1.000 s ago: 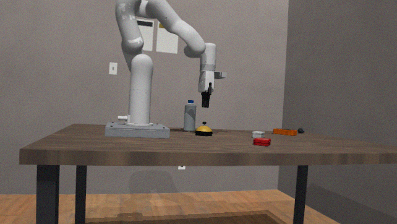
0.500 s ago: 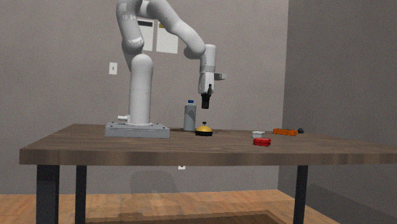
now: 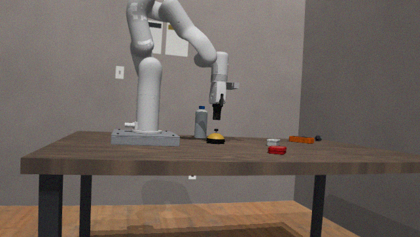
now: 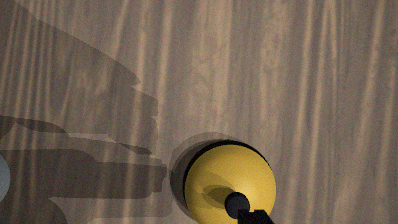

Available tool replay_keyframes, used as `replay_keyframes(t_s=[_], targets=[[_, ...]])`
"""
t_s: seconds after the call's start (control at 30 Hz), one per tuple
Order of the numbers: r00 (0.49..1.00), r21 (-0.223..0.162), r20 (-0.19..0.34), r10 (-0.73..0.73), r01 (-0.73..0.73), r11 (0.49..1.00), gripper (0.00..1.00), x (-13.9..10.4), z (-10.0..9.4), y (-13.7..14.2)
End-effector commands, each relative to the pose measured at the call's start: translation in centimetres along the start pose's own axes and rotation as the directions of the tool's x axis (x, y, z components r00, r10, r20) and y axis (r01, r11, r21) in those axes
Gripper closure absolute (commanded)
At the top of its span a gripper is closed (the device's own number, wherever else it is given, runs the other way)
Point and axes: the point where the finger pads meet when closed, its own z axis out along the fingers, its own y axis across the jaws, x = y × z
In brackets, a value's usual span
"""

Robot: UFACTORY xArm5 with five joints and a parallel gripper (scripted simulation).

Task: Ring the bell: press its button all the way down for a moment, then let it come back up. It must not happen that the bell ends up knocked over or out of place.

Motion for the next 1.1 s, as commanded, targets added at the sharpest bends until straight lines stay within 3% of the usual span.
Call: replay_keyframes(t_s=[0.0, 0.43, 1.07], targets=[[1.000, 0.000, -0.004, 0.000, 0.000, 1.000, 1.00, 0.2, 0.6, 0.0], [1.000, 0.000, -0.004, 0.000, 0.000, 1.000, 1.00, 0.2, 2.6, 0.0], [1.000, 0.000, -0.004, 0.000, 0.000, 1.000, 1.00, 0.2, 3.2, 0.0]])
